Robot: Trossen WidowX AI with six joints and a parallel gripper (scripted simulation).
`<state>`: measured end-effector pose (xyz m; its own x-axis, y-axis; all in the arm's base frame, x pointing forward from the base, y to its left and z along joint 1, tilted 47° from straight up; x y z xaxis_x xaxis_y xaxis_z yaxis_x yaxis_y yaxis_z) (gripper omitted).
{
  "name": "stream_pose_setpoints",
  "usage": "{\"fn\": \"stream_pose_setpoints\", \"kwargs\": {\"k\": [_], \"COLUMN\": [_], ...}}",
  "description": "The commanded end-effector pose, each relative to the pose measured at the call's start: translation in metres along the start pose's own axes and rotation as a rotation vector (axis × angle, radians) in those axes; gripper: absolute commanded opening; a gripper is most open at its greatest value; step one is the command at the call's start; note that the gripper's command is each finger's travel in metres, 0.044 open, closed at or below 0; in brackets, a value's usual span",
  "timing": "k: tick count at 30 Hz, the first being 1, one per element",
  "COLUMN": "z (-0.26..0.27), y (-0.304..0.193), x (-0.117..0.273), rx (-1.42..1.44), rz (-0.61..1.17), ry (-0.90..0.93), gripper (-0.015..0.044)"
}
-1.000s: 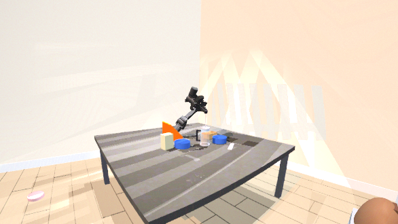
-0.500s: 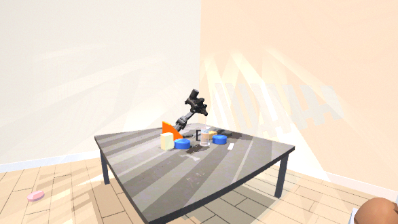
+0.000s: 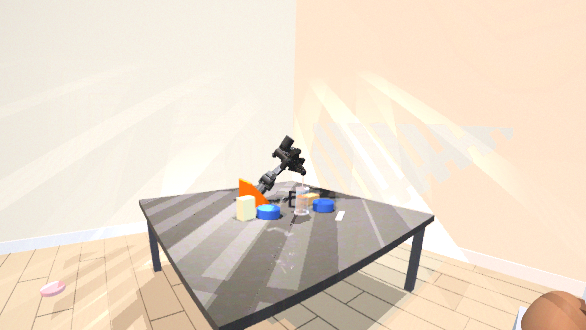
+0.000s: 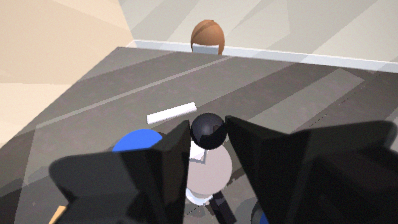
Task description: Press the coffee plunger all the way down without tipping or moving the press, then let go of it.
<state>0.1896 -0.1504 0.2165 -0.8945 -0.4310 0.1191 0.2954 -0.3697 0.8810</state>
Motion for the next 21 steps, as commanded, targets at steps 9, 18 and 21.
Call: {"fn": "stream_pose_setpoints", "kwargs": {"k": [9, 18, 21], "z": [0.003, 0.007, 0.009], "y": [-0.028, -0.04, -0.044], "x": [-0.016, -0.025, -0.028], "rx": [-0.026, -0.028, -0.029], "rz": [0.011, -0.004, -0.01], "ry": [-0.008, -0.004, -0.002], "gripper": [0.0123, 0.0123, 0.0123]}}
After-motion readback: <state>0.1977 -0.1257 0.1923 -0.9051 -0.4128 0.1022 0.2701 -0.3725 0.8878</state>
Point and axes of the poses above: the point midway between the two fingers, 35 mm back from their tips, its own x axis back along the fingers, its own z axis across the jaws, y = z × x, the point moved 9 cm from there along x, back along the fingers, and after that the axes turned 13 degrees about x, right-handed, at the moved point
